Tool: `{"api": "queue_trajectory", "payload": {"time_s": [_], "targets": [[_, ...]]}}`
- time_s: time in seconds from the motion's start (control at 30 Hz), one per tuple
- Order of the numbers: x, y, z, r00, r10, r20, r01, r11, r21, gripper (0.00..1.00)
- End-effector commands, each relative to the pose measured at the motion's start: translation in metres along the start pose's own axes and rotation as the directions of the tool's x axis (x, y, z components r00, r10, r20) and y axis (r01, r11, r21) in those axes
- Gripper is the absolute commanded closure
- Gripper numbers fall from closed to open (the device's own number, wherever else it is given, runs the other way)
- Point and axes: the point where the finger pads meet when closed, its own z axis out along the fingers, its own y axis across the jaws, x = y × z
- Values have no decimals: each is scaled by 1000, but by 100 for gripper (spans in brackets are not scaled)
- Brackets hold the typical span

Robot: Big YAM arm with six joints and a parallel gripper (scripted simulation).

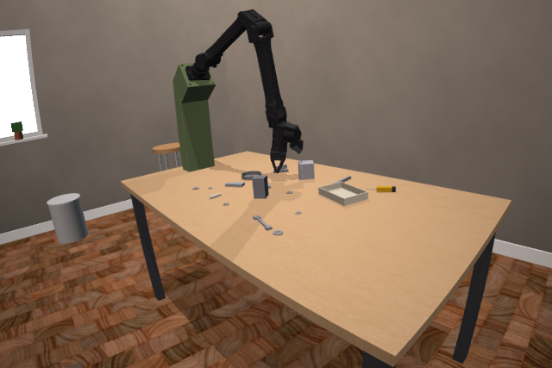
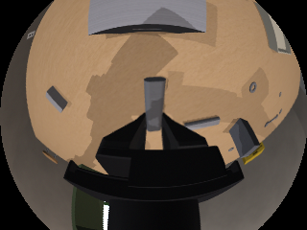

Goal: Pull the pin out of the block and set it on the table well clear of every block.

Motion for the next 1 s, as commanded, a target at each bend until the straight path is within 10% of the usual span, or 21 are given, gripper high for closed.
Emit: {"api": "queue_trajectory", "payload": {"time_s": [0.0,0.97], "targets": [[-17,-3,-13,1000,10,20,-10,1000,7,100],[-11,1,-14,1000,11,-8,-11,1000,-4,100]]}}
